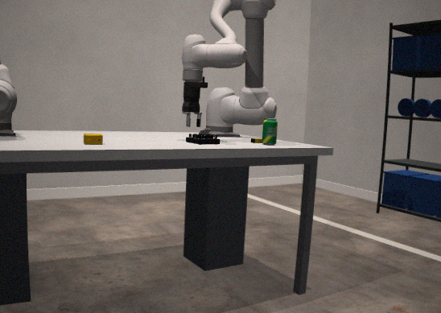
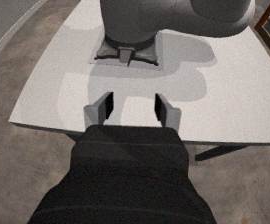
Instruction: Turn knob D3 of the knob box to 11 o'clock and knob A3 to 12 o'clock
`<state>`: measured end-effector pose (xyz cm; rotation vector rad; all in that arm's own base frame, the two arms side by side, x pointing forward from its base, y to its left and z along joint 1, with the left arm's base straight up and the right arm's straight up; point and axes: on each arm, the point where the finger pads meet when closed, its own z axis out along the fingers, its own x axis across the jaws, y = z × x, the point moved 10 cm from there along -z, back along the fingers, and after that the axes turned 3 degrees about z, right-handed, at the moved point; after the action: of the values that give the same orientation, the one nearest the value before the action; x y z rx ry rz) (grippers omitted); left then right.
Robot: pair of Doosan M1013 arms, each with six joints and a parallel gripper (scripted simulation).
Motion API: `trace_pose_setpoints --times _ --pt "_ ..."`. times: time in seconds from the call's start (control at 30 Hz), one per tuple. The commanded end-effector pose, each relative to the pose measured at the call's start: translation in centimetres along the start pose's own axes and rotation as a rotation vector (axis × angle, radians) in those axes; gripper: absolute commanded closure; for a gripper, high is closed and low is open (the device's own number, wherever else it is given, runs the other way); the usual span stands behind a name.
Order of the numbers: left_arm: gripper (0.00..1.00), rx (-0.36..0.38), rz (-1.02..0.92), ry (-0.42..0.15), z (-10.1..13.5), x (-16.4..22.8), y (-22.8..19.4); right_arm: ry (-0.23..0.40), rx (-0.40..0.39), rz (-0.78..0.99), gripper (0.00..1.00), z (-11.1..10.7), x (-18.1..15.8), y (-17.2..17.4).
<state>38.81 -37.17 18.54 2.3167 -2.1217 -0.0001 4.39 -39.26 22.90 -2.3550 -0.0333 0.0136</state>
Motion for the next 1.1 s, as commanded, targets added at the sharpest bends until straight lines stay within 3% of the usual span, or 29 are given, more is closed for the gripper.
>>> trace_pose_setpoints --times 0.0,0.23,1.07 --pt "0.00 0.001 0.000 0.001 -0.1 0.0 0.0 0.000 -0.001 0.000 0.00 0.0 0.0 0.0" --pt "0.00 0.001 -0.051 0.001 -0.1 0.1 -0.5 0.000 -0.001 0.000 0.00 0.0 0.0 0.0" --pt "0.00 0.000 -1.080 0.001 -1.6 0.4 -8.3 0.000 -0.001 0.000 0.00 0.0 0.0 0.0"
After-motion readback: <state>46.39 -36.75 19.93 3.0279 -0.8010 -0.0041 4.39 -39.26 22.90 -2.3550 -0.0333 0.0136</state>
